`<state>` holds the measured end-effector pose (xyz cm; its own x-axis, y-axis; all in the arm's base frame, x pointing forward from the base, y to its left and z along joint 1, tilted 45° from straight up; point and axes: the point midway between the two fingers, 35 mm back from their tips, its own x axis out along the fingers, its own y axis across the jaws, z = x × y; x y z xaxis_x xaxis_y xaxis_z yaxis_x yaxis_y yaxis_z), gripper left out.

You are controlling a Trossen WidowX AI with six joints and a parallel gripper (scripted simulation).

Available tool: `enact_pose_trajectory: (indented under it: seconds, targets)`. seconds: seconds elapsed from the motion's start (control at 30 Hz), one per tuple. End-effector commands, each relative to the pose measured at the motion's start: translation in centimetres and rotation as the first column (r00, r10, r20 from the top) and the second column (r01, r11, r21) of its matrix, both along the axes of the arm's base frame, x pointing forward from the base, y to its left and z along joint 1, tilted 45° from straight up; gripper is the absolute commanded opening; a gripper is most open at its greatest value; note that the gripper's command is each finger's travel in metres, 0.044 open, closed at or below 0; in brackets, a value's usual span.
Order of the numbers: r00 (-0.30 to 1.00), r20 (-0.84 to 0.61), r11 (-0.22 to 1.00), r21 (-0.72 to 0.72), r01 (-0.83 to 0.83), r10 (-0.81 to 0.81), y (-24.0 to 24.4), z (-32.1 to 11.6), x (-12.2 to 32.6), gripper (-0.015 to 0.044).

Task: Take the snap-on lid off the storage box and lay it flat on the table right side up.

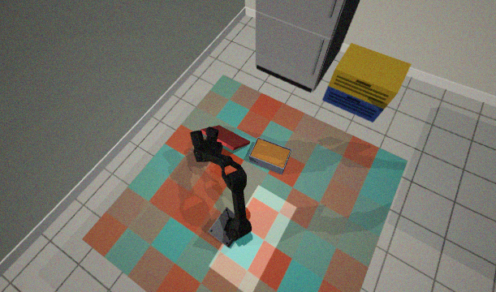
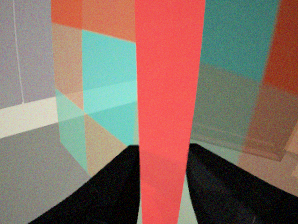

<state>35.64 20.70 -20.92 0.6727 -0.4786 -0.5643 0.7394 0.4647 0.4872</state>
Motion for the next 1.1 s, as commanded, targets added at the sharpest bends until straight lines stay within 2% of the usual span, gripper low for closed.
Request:
enact_pose_trajectory:
  seconds: [0.0,1.07]
  targets:
    - [1.0,0.0,1.0,-0.002,-0.002,0.002,-0.2,-0.2,0.0,0.0]
    - [1.0,0.0,1.0,-0.003,-0.002,0.002,-1.9,-2.1,-0.4,0.0]
